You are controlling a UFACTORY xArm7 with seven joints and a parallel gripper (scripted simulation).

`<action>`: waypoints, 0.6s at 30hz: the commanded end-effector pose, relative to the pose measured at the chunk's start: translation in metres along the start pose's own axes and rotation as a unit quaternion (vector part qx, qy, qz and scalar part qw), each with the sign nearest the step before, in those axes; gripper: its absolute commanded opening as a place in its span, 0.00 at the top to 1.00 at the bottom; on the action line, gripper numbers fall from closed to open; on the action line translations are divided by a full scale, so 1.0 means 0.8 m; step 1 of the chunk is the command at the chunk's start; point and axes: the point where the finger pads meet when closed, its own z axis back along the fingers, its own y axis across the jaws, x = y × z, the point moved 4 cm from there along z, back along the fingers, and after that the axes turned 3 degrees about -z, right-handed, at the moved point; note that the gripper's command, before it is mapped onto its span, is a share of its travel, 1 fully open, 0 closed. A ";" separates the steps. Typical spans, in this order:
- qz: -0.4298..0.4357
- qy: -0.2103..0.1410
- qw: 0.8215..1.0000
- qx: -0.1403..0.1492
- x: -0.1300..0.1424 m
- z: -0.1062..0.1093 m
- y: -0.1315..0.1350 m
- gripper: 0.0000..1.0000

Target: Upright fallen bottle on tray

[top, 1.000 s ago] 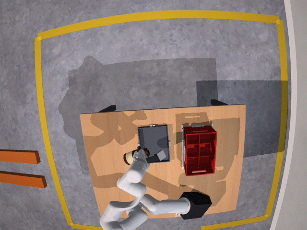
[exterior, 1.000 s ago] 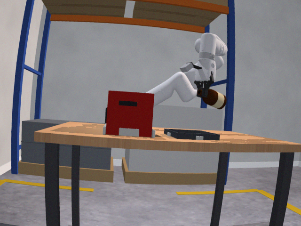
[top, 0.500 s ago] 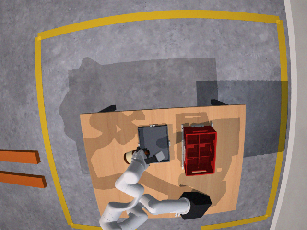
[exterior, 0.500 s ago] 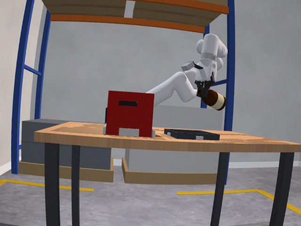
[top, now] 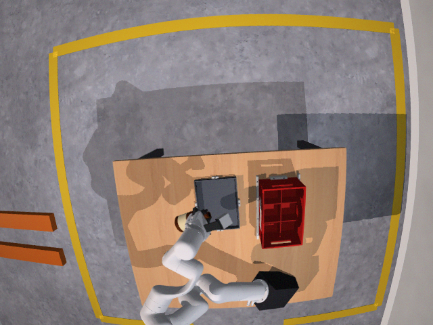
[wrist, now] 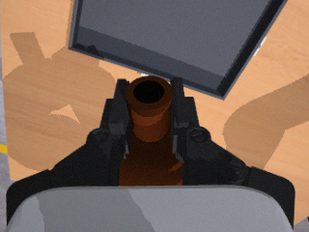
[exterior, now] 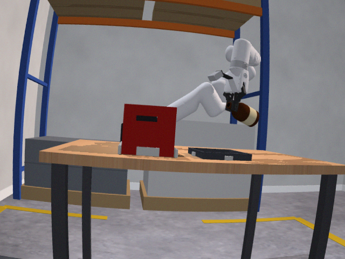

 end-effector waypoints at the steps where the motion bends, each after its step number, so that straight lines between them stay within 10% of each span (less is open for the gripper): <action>1: 0.000 0.001 1.000 -0.002 0.000 0.002 -0.001 1.00; 18: 0.000 0.021 1.000 -0.002 0.002 0.002 -0.001 1.00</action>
